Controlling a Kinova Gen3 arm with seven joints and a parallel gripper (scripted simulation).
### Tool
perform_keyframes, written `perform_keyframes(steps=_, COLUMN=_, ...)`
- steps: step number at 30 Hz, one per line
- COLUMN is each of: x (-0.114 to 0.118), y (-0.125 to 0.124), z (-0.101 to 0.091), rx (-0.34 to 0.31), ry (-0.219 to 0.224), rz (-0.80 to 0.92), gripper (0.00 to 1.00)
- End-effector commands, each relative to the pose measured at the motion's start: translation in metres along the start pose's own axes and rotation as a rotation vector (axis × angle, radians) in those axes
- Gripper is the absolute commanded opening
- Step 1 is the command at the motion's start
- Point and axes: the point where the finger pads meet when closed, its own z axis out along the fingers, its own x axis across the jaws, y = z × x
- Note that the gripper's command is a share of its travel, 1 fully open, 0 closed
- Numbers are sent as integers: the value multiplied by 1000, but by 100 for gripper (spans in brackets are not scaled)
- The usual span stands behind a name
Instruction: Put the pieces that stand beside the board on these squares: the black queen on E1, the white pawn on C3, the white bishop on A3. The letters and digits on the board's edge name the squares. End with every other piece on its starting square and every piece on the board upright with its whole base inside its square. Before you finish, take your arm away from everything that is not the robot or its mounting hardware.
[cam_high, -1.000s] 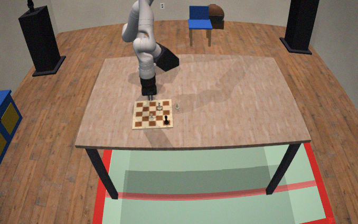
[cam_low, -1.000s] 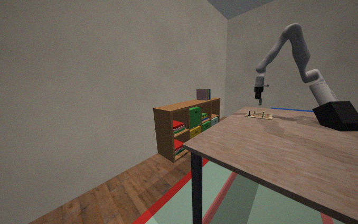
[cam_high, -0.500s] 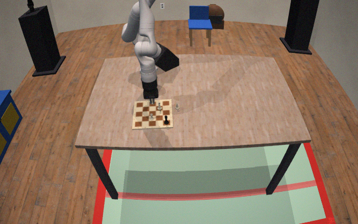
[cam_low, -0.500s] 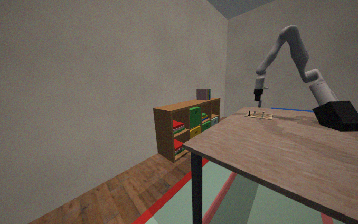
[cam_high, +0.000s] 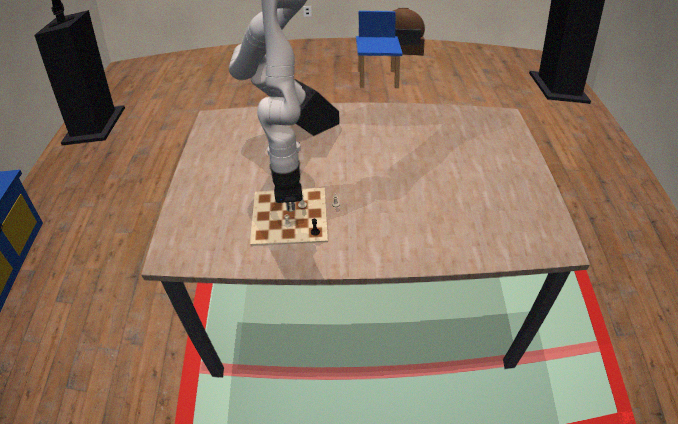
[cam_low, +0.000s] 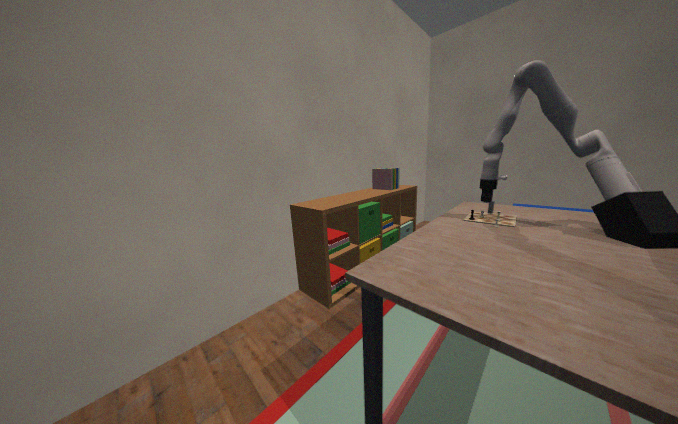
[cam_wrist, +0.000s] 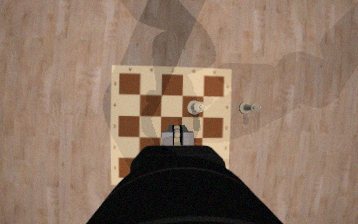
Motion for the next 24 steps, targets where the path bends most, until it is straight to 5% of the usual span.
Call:
perform_keyframes(steps=1, x=-8, y=-2, z=12, rx=13, ry=-10, rz=15, gripper=0)
perform_keyframes(steps=24, x=-8, y=-3, z=17, rx=13, ry=-10, rz=15, gripper=0)
